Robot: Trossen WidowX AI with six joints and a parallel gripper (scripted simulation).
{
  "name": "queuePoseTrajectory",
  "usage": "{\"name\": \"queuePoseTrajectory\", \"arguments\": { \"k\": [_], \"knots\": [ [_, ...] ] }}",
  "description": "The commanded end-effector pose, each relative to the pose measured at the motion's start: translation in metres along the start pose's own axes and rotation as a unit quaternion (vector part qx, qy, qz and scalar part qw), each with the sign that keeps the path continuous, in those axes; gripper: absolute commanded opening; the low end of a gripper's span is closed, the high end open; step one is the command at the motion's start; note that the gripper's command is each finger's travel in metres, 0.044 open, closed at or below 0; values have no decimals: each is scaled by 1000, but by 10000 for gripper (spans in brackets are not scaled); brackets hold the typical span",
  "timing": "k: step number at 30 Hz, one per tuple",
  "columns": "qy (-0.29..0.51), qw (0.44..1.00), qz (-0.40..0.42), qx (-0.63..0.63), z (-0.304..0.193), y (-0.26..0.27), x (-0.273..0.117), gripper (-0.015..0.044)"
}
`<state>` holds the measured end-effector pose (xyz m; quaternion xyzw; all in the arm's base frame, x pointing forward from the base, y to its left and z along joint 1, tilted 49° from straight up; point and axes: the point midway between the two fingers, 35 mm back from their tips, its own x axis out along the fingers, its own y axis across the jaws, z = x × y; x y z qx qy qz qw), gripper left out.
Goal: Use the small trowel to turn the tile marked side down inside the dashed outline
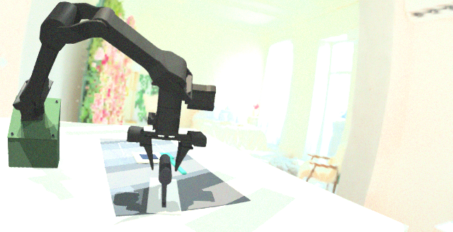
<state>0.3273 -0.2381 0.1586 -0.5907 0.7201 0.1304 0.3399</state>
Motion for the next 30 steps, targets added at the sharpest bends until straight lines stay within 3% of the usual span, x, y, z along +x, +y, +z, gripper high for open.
{"name": "queuePoseTrajectory", "arguments": {
  "k": [1, 9, 14, 30],
  "knots": [
    [0, 1000, 2, -3, 0, 1, 1, 270],
    [-1, 1000, 2, -3, 0, 1, -2, 270],
    [-2, 1000, 2, -13, 1, 1, -44, 270],
    [-2, 1000, 2, 4, 1, -1, -30, 270]
  ]
}}
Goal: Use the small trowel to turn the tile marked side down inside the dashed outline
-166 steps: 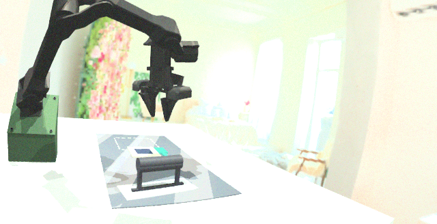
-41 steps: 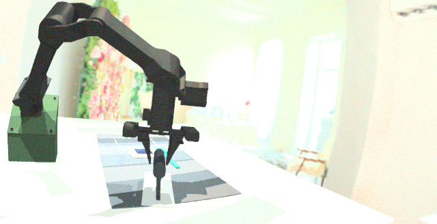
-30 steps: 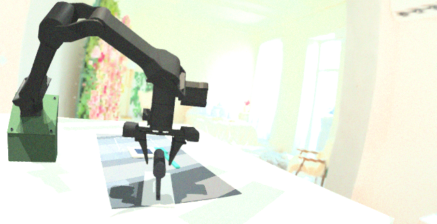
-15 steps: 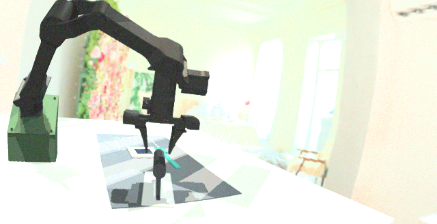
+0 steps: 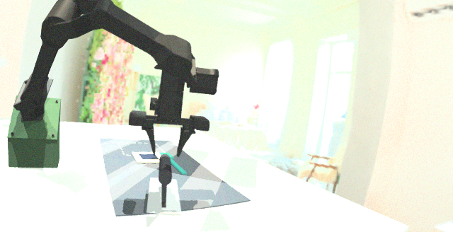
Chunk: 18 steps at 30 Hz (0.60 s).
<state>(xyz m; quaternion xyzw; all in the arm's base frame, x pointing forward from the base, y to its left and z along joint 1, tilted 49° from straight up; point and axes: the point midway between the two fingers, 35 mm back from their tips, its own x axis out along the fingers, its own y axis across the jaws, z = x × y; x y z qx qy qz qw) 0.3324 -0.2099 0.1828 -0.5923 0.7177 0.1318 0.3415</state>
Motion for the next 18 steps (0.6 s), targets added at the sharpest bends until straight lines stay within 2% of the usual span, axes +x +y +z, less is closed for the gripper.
{"name": "queuePoseTrajectory", "arguments": {
  "k": [1, 18],
  "knots": [
    [1, 1000, 5, 7, 0, 2, 9, 270],
    [2, 999, 4, 42, -1, 1, 36, 270]
  ]
}}
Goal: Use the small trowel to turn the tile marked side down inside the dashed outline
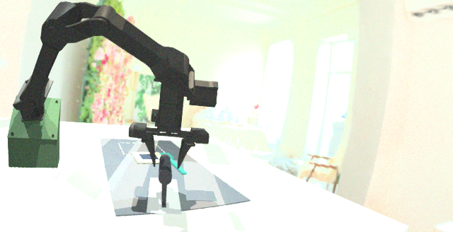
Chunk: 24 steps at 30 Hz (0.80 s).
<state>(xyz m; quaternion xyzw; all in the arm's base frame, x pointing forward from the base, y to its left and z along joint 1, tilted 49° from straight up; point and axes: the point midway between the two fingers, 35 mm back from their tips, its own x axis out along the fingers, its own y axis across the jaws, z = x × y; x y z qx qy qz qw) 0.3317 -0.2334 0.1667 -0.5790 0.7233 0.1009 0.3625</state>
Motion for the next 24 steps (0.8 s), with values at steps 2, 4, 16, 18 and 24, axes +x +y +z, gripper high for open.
{"name": "queuePoseTrajectory", "arguments": {
  "k": [2, 4, 16, 18, 24],
  "knots": [
    [-1, 1000, 5, 5, 1, 3, 10, 270],
    [-1, 1000, 5, 6, 1, 3, 10, 244],
    [-1, 1000, 5, 6, 1, 3, 10, 130],
    [-1, 1000, 5, 6, 1, 3, 10, 130],
    [-1, 1000, 5, 6, 1, 3, 10, 130]
  ]
}}
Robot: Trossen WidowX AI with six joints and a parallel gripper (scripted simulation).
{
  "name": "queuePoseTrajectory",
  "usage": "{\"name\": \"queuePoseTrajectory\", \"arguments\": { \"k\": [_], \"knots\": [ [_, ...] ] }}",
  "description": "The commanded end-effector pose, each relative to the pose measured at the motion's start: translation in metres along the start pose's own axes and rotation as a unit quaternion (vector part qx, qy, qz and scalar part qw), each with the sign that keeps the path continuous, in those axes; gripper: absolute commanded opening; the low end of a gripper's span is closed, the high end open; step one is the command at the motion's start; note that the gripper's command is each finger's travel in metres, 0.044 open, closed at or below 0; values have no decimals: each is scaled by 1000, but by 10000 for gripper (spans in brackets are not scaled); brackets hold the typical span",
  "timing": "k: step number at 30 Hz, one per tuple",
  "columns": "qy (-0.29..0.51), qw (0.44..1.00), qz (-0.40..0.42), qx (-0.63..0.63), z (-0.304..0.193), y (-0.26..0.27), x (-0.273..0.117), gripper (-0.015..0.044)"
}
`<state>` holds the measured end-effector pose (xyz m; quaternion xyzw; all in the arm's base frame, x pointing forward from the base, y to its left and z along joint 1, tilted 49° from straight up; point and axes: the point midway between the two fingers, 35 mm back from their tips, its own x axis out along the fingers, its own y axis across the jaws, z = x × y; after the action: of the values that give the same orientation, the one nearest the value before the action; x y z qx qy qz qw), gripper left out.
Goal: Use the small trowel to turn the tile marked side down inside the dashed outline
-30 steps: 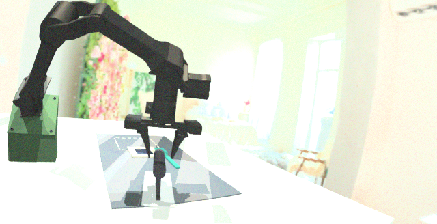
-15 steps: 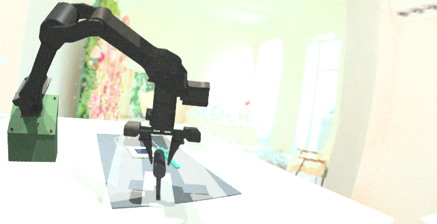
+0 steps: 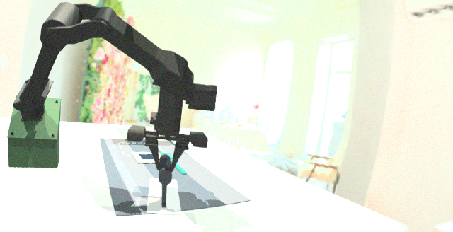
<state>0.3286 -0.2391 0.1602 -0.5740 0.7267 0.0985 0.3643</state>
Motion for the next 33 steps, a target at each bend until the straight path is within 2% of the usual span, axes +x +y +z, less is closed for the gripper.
{"name": "queuePoseTrajectory", "arguments": {
  "k": [1, 8, 18, 29, 33],
  "knots": [
    [-2, 1000, 0, 1, 1, 0, 1, 130],
    [-2, 1000, 0, -9, 1, 0, 1, 130],
    [-2, 988, 0, -155, 1, 0, 1, 130],
    [-2, 949, -1, -314, 1, 0, 1, 130],
    [-2, 942, -1, -336, 1, 0, 1, 130]
  ]
}}
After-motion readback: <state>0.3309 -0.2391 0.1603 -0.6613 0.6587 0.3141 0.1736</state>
